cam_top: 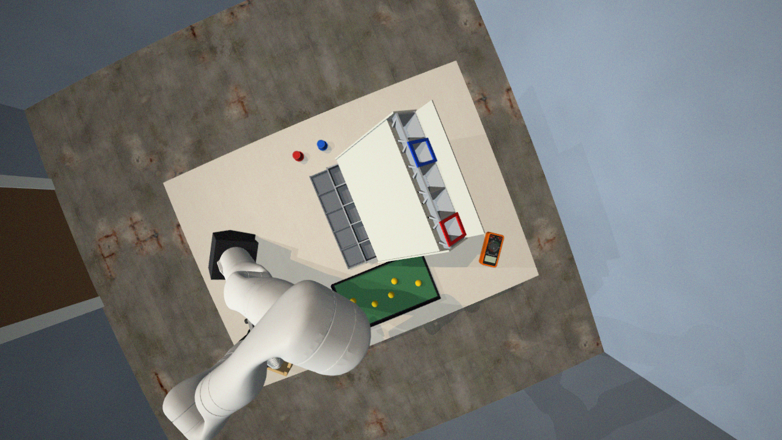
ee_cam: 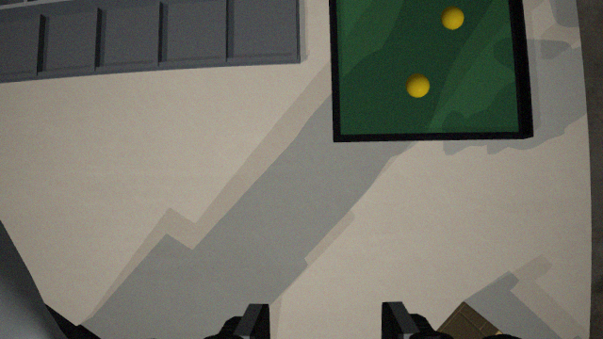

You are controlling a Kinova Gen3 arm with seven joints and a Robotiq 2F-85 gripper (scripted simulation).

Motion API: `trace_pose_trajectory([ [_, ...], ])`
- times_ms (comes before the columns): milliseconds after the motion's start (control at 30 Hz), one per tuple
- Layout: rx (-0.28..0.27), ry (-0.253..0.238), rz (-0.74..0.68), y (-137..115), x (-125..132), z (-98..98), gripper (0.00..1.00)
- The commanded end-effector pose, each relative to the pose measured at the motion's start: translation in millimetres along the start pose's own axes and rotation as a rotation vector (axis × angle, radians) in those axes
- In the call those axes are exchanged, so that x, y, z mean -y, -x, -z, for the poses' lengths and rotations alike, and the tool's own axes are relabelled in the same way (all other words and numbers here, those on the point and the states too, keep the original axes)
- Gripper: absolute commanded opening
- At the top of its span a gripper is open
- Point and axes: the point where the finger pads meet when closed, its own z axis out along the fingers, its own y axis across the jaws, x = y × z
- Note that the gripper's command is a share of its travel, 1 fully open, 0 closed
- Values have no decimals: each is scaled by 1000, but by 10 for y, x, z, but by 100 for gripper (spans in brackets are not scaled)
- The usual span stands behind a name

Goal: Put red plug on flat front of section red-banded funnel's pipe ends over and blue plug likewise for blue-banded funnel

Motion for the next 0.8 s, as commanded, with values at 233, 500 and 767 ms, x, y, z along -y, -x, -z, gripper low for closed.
trace_pose_trajectory([
  [233, 0, 0, 0, -338, -234, -435, 50],
  [500, 0, 0, 0, -338, -234, -435, 50],
  [767, -4, -2, 5, -632, -414, -793, 50],
])
